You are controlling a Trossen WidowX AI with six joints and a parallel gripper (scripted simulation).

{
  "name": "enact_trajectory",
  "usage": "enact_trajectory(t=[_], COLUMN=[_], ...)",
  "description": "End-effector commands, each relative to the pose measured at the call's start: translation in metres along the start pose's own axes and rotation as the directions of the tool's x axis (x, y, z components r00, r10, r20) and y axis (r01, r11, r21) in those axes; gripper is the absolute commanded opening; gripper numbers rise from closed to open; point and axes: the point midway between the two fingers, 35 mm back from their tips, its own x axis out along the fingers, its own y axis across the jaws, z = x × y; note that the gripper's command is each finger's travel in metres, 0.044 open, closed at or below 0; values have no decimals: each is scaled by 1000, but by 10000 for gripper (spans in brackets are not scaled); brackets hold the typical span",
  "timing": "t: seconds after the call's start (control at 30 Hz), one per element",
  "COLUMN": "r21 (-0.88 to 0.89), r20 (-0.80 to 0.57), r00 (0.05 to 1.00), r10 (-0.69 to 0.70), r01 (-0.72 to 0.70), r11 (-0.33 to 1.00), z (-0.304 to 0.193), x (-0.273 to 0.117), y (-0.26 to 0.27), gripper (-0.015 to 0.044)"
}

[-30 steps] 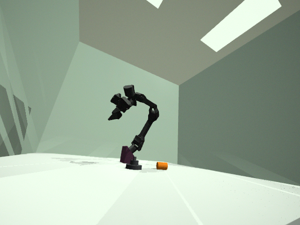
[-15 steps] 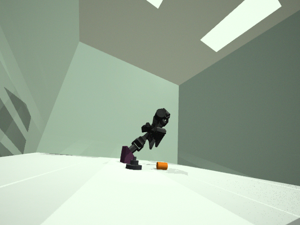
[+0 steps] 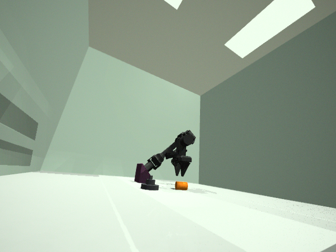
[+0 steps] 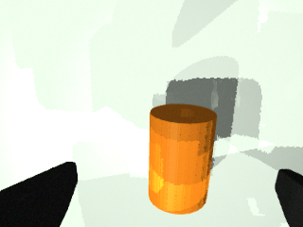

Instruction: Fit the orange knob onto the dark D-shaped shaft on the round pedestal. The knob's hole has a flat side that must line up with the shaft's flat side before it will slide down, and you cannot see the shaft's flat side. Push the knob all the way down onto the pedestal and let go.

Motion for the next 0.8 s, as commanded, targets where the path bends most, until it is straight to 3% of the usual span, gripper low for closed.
enact_trajectory(t=[0.0,0.77], r21=[7,7], r20=[-4,-5], r00=[1000,1000], r10=[-12,-12], r01=[13,12], r11=[1000,1000], z=[-1,-1], x=[12,46], y=[-4,-4], gripper=[440,440])
